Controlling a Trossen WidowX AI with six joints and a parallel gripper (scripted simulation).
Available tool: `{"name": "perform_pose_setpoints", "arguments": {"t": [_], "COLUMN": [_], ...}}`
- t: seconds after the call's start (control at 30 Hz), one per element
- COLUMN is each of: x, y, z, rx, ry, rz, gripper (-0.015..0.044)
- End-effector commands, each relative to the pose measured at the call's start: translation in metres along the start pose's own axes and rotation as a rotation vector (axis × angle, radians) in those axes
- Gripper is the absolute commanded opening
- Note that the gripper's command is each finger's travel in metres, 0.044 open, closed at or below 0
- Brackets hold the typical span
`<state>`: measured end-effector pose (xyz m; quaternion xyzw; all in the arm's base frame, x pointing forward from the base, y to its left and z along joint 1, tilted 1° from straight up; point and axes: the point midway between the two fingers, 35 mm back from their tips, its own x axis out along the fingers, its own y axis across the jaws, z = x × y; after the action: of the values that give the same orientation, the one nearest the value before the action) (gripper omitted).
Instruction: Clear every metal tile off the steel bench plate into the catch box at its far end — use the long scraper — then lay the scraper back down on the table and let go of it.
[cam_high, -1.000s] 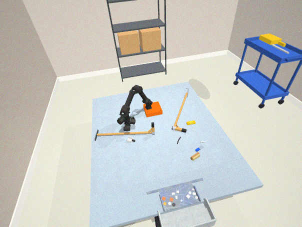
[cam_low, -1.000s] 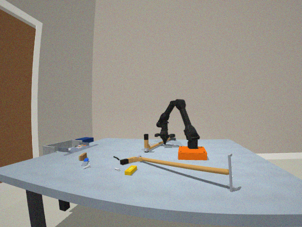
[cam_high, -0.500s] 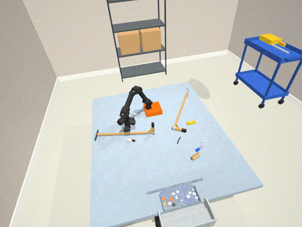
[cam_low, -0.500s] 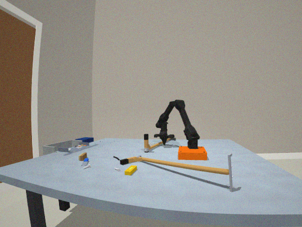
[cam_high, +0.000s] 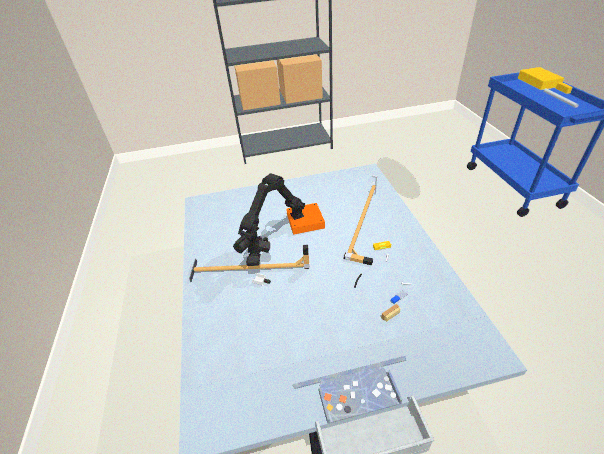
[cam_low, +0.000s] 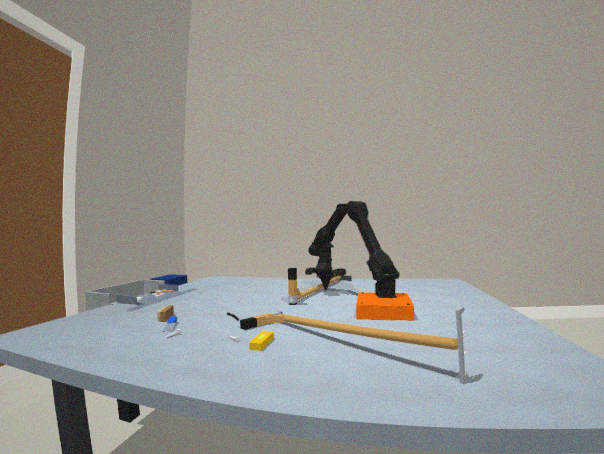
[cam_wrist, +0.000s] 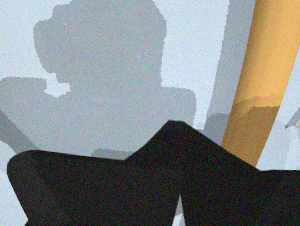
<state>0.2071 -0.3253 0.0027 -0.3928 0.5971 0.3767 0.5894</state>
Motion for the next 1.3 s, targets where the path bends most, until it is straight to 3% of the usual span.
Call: {"name": "perform_pose_setpoints", "arguments": {"t": [0.0, 1.27], "x": [0.0, -0.001], "y": [-0.005, -0.044], "z": [0.0, -0.002], "rx": [0.005, 0.005], "ry": [-0.004, -0.004], "rz": [0.0, -0.003], "gripper": [0.0, 0.0]}}
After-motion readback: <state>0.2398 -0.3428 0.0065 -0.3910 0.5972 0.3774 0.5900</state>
